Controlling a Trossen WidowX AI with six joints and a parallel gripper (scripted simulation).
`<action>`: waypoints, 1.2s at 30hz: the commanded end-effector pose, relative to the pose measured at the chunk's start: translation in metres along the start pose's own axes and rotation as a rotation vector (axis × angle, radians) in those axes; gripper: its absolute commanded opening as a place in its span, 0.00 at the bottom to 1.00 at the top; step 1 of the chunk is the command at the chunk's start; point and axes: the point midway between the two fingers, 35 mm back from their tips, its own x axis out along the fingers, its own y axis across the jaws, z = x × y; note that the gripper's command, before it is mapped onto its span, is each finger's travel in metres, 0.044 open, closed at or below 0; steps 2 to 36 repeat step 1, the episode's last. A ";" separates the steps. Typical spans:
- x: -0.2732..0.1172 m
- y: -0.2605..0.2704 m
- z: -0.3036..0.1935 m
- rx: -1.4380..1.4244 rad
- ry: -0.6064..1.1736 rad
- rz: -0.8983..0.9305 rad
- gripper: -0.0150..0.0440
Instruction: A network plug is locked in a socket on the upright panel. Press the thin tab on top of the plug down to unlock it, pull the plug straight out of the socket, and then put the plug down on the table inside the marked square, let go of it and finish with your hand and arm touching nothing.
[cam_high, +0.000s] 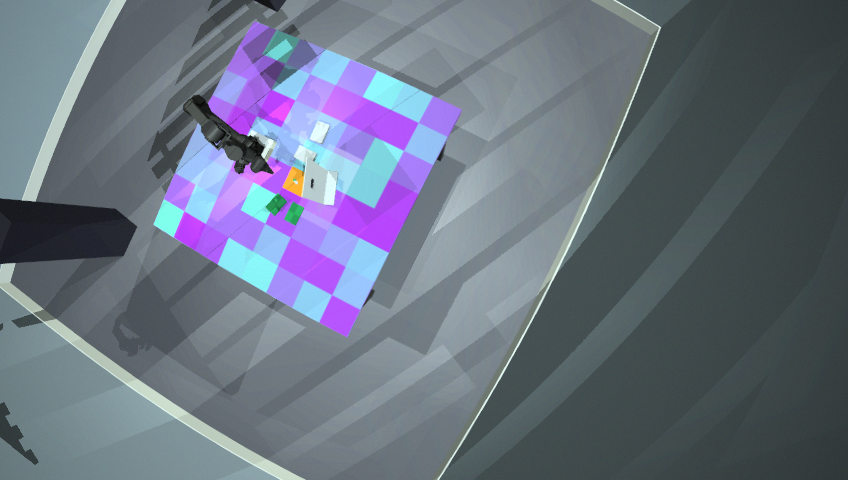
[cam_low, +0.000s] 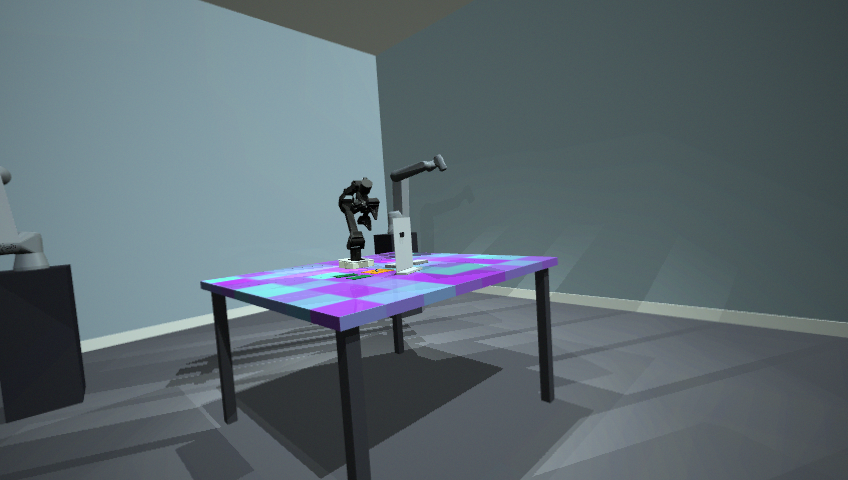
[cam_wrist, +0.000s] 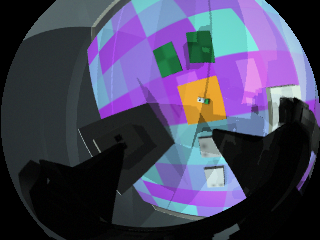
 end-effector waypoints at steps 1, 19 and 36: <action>0.000 0.000 0.000 -0.005 0.003 -0.001 1.00; 0.000 0.000 0.000 -0.005 0.003 -0.001 1.00; 0.000 0.000 0.000 -0.005 0.003 -0.001 1.00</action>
